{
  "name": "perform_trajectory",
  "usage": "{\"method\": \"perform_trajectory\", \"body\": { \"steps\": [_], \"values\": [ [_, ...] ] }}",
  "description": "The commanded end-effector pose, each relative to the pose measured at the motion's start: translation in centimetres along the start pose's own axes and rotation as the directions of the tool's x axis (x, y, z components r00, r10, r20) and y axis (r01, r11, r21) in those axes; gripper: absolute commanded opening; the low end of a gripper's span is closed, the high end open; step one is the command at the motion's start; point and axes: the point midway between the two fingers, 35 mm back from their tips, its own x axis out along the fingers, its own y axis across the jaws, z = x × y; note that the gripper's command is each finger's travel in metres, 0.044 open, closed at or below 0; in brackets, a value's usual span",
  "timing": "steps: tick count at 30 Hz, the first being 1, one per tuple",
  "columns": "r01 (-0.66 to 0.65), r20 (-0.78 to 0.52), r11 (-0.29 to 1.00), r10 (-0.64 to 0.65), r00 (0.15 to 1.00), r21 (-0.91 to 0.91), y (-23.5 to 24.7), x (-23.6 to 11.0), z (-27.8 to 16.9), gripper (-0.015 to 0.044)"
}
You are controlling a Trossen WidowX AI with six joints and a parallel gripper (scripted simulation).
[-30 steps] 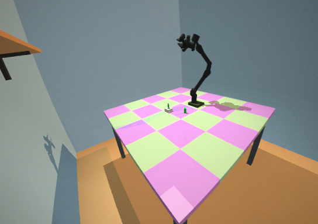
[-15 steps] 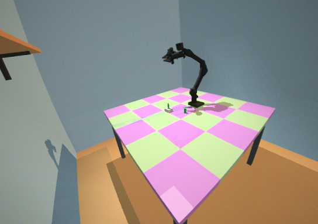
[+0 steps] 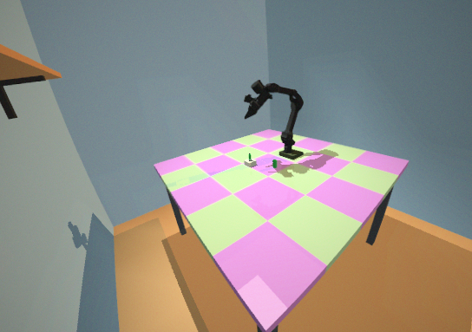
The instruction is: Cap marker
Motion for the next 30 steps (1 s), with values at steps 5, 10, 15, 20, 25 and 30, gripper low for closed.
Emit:
{"method": "perform_trajectory", "body": {
  "steps": [5, 10, 15, 20, 25, 30],
  "values": [
    [-0.047, -0.389, 0.975, -0.042, 0.920, -0.216, 2.6, 4.0, -11.9, 0.0241],
    [-0.099, -0.607, 0.923, -0.162, 0.778, -0.373, 2.9, 4.4, -20.5, 0.0241],
    [-0.138, -0.703, 0.868, -0.283, 0.652, -0.478, 2.0, 3.5, -25.9, 0.0241],
    [-0.138, -0.703, 0.867, -0.283, 0.653, -0.478, 1.4, 4.3, -26.1, 0.0241],
    [-0.138, -0.703, 0.867, -0.283, 0.653, -0.478, 0.6, 6.1, -28.0, 0.0241],
    [-0.138, -0.703, 0.867, -0.283, 0.653, -0.478, 0.1, 7.0, -28.9, 0.0241]
  ]
}}
